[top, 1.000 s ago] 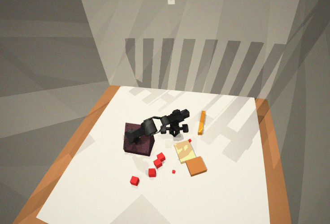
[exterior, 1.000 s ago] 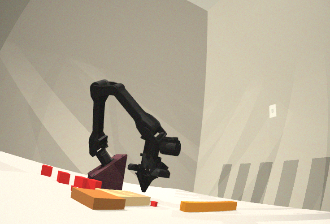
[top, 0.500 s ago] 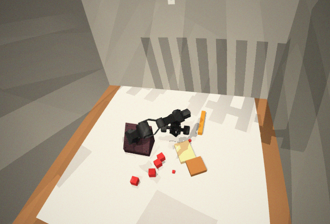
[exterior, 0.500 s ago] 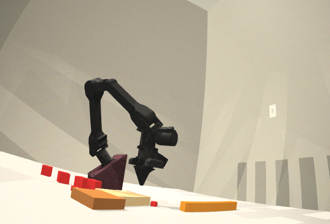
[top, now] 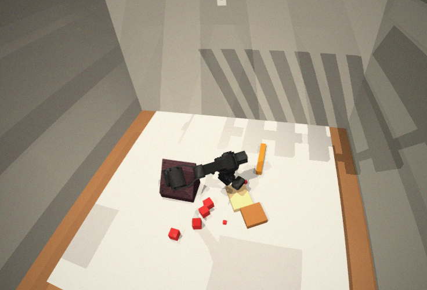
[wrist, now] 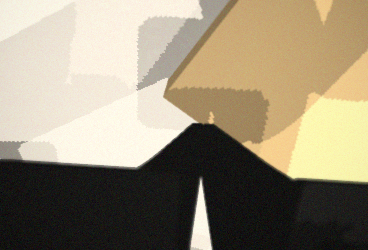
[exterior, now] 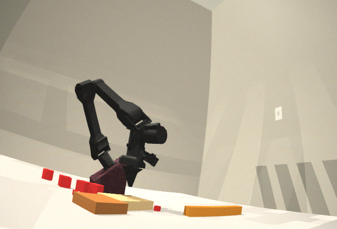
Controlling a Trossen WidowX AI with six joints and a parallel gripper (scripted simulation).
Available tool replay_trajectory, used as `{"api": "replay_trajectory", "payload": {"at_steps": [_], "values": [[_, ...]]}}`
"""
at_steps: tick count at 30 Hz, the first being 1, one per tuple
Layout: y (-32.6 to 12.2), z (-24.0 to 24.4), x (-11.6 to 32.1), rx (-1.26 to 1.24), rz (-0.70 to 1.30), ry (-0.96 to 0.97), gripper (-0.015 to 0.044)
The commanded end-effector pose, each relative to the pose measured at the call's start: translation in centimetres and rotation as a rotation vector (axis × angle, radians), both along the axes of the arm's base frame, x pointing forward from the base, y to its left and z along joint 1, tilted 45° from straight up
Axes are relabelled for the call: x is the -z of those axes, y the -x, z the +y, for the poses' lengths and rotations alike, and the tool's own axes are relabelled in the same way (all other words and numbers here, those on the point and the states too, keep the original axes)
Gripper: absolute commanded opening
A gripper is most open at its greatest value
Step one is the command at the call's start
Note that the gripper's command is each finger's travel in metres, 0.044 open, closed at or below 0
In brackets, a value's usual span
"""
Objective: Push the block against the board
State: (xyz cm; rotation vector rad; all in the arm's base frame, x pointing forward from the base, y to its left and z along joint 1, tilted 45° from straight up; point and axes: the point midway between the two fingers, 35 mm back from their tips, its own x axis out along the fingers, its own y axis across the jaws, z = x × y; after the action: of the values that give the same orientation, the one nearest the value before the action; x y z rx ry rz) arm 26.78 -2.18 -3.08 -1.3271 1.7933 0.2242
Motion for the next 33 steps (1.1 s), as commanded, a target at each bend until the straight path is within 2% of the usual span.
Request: {"api": "replay_trajectory", "payload": {"at_steps": [1, 14, 19, 24, 33], "values": [[0.1, -1.1, -1.2, 0.092, -0.095, 0.012, 0.0000], [1.0, -4.5, -4.5, 0.409, -0.394, 0.048, 0.0000], [1.0, -4.7, -4.3, 0.409, -0.395, 0.048, 0.0000], [1.3, -8.4, -0.9, 0.423, -0.409, 0.052, 0.0000], [0.9, -8.4, -0.7, 0.424, -0.410, 0.052, 0.0000]]}}
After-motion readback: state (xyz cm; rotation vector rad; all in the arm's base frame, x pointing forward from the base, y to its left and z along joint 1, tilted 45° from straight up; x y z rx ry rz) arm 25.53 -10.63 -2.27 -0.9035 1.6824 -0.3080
